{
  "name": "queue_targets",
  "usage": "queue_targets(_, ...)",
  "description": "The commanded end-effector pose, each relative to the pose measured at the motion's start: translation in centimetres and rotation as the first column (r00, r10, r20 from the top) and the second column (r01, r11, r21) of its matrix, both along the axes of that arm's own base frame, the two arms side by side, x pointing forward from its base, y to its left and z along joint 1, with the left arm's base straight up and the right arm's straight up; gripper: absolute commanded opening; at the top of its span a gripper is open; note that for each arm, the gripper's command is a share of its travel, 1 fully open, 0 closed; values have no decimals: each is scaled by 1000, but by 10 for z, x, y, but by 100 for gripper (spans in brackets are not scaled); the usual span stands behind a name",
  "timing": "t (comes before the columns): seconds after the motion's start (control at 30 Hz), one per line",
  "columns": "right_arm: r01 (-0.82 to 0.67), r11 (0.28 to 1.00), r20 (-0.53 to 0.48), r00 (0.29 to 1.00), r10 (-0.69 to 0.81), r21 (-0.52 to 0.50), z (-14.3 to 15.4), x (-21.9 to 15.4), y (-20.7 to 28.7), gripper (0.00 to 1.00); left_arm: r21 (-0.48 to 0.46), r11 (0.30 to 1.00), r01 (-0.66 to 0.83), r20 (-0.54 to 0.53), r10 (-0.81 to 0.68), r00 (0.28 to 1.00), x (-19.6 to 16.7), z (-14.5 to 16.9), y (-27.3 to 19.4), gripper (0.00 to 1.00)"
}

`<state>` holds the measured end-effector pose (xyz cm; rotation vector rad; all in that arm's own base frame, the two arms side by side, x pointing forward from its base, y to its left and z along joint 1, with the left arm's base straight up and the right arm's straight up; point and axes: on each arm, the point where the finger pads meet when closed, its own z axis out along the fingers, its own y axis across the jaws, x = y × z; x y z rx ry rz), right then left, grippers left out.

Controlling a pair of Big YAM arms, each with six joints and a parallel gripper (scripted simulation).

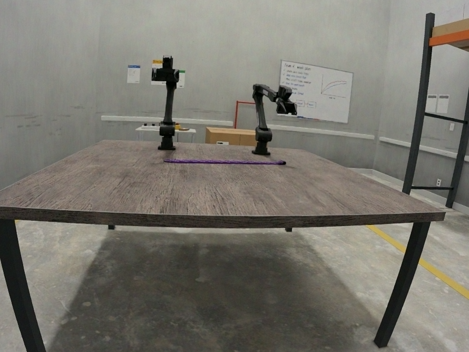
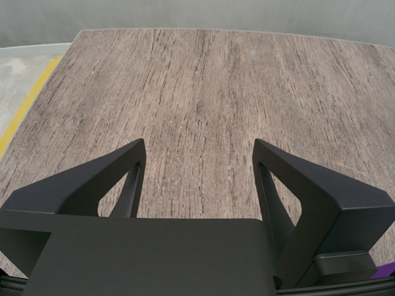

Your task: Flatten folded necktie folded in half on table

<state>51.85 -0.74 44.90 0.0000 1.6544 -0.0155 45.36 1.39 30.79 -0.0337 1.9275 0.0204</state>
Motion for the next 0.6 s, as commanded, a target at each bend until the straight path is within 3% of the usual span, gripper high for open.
queue_targets(0.0, -11, 1000, 63, 998, 10, 10, 32, 2, 7, 100, -2, 1000, 4, 112, -4, 994, 23, 60, -4, 68)
queue_targets(0.57, -11, 1000, 63, 998, 10, 10, 32, 2, 7, 100, 2, 1000, 13, 183, -13, 983, 37, 96, -7, 74)
